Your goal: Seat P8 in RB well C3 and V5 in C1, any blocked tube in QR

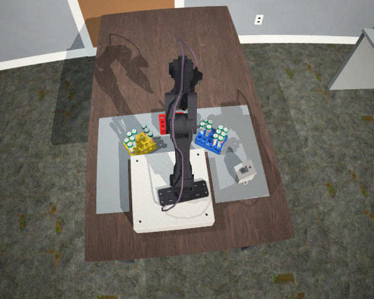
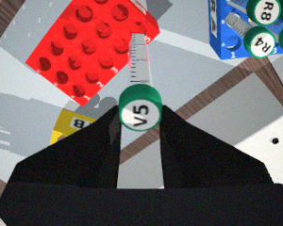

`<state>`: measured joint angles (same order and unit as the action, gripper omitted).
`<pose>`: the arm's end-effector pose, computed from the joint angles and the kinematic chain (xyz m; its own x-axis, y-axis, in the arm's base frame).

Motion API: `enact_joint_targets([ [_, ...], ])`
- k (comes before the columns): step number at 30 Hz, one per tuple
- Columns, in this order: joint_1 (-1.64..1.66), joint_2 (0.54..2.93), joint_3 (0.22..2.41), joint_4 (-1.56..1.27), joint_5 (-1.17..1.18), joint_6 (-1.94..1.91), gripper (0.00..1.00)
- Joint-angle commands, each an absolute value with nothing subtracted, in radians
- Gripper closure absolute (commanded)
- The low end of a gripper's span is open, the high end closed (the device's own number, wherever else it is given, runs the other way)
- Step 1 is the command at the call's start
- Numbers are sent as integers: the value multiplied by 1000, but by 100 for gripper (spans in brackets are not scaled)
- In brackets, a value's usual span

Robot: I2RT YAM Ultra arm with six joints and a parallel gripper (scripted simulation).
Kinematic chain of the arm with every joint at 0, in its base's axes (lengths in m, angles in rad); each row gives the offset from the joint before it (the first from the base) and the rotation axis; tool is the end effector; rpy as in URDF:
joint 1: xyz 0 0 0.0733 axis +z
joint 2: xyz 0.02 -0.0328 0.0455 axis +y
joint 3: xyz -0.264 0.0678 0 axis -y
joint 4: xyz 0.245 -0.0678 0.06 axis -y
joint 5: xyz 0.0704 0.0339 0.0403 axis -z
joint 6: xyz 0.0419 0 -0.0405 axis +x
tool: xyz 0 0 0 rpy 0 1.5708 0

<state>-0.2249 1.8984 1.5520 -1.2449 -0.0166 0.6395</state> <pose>0.3448 -0.0770 0.2297 -0.6488 0.7605 0.0264 0.7608 0.6490 0.0011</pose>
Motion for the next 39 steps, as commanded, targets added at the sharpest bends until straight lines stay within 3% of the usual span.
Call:
enact_joint_targets([
  [1, -224, 1899, 1578, -1255, -17, 641, 100],
  [39, -235, 1918, 1537, -1223, -18, 634, 100],
])
